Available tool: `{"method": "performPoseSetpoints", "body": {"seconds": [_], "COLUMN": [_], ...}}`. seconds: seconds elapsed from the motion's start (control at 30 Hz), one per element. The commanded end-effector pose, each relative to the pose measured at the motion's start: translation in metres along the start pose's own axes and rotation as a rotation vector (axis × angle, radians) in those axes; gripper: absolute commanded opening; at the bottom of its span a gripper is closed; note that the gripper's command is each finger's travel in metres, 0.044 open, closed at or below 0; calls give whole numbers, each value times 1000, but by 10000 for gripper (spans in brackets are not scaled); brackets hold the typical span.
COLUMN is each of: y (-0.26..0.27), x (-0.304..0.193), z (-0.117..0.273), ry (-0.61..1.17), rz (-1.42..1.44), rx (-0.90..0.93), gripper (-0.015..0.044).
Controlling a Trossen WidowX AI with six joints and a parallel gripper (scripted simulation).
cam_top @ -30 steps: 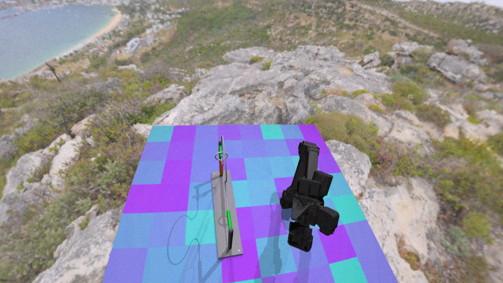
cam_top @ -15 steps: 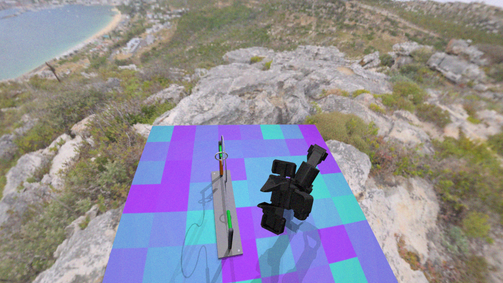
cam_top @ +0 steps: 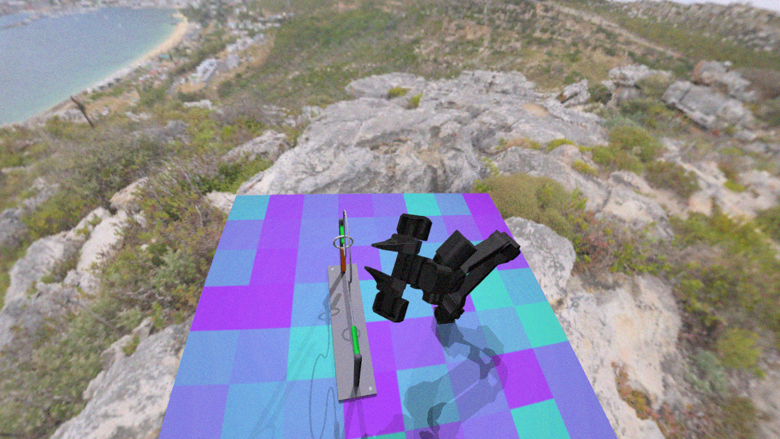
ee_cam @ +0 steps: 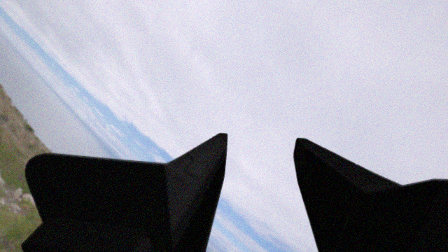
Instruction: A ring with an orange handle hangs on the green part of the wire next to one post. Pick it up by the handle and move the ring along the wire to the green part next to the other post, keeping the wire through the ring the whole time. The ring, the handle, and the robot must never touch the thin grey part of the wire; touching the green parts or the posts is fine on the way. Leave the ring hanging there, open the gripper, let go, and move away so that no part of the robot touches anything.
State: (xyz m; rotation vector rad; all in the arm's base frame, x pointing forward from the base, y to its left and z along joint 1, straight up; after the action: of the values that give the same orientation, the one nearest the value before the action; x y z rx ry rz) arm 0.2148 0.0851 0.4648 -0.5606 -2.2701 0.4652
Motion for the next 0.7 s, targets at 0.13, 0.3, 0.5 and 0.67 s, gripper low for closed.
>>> {"method": "performPoseSetpoints", "body": {"seconds": [0.13,0.3,0.5,0.67], "y": [-37,-60,-91,-117], "x": [-26,-39,-64,-86], "z": [-9,-10,-8,-2], "ry": [24,44,135,236], "rz": [27,49,143,226], "rx": [-60,-93,-132,-161], "gripper": [160,160,160,160]}}
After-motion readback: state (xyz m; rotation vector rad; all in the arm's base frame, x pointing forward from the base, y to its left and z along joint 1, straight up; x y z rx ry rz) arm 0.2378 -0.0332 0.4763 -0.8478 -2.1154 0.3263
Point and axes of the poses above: the point midway between the two fingers, 35 mm back from their tips, its own z axis back along the fingers, its own y axis across the jaws, x = y × z, the point moved 8 cm from there along z, back along the fingers, and after that the axes turned 9 degrees about -z, right-handed, at the moved point
